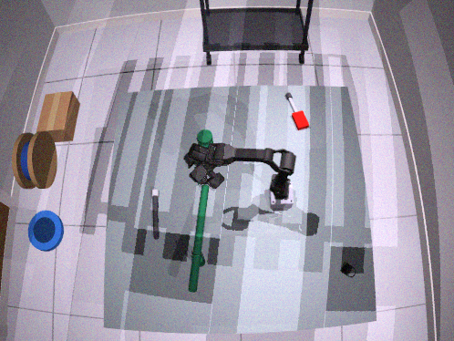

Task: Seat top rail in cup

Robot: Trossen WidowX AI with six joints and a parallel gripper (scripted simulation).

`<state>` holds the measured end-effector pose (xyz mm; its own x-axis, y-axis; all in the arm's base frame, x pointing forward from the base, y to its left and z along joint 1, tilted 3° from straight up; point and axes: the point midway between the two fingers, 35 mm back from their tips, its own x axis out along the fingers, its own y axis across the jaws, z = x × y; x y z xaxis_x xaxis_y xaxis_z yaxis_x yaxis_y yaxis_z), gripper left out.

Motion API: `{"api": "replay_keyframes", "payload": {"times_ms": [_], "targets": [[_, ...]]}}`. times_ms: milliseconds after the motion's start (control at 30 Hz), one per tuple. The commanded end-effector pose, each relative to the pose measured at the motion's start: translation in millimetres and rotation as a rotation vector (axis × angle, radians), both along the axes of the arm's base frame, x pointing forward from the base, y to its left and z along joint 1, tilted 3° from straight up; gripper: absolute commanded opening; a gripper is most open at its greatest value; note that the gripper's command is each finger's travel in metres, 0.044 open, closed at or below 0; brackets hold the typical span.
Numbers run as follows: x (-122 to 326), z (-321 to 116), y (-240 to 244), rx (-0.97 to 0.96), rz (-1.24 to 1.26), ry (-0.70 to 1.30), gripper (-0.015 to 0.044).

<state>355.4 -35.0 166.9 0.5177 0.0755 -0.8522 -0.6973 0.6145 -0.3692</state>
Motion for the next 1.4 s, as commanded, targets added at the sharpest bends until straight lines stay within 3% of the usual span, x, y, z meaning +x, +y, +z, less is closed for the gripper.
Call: {"api": "replay_keyframes", "payload": {"times_ms": [0,167,600,767,1100,1367], "targets": [[-9.8,40.5,34.8,0.253,-0.392,0.013,0.0440],[-21.8,63.7,59.8,0.453,-0.687,0.046,0.0440],[-21.8,63.4,61.4,0.450,-0.685,0.052,0.0440],[-13.7,39.9,75.1,0.258,-0.424,0.141,0.0440],[-4.6,-35.6,118.5,-0.191,0.547,0.415,0.0440],[-4.8,-40.6,121.3,-0.211,0.616,0.432,0.0440]]}}
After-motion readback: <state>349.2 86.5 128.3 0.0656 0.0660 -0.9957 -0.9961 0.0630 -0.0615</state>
